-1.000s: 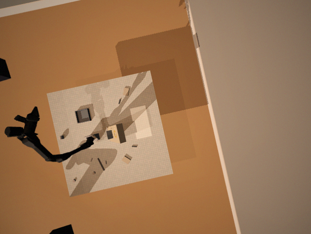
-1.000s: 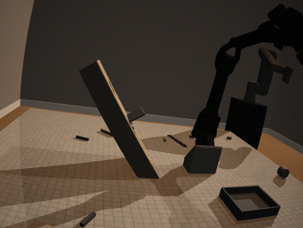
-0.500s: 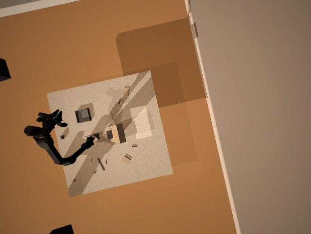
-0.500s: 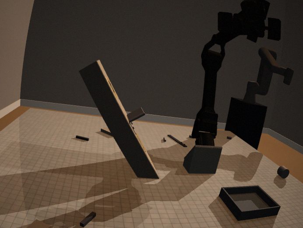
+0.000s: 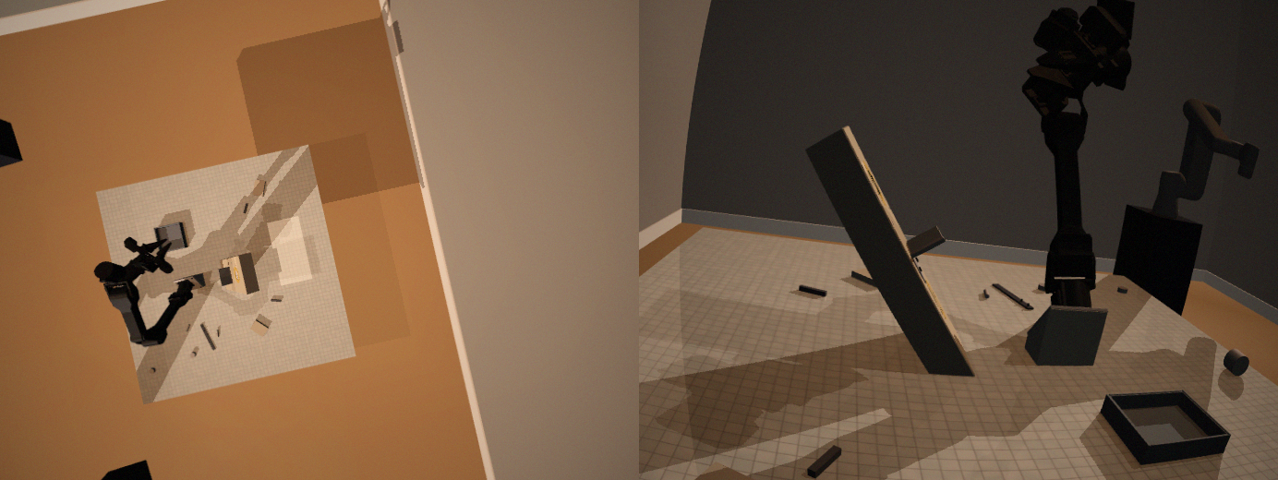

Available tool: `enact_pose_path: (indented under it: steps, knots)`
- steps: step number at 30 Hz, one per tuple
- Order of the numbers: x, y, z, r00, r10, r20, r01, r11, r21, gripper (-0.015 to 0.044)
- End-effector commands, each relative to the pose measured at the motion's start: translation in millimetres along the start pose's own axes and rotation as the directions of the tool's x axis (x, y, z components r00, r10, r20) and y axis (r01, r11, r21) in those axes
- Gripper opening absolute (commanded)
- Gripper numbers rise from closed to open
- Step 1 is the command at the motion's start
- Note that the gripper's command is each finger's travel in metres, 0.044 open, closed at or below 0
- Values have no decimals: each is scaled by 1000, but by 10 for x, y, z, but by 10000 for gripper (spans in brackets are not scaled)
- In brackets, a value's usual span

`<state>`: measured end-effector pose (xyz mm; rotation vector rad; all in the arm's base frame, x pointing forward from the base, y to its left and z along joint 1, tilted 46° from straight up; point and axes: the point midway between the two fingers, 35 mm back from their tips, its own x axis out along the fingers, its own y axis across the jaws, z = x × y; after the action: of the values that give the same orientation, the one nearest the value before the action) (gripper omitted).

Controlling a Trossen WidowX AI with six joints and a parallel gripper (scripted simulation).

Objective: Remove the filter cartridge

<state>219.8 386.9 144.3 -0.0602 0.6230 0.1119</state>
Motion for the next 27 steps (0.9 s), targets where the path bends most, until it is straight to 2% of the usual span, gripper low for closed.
enact_pose_path:
  steps: [1,11,17,22,27]
  knots:
    - [202,-692,228,985,-167,41,137,907,397,91]
    - [319,-1577,421,927,-367,74,160,566,809,91]
    - [315,-2103,470,873,-481,84,74,301,951,91]
    - [275,-2510,473,819,-567,88,-43,92,995,91]
    - [269,-2548,472,814,-574,88,-56,73,996,91]
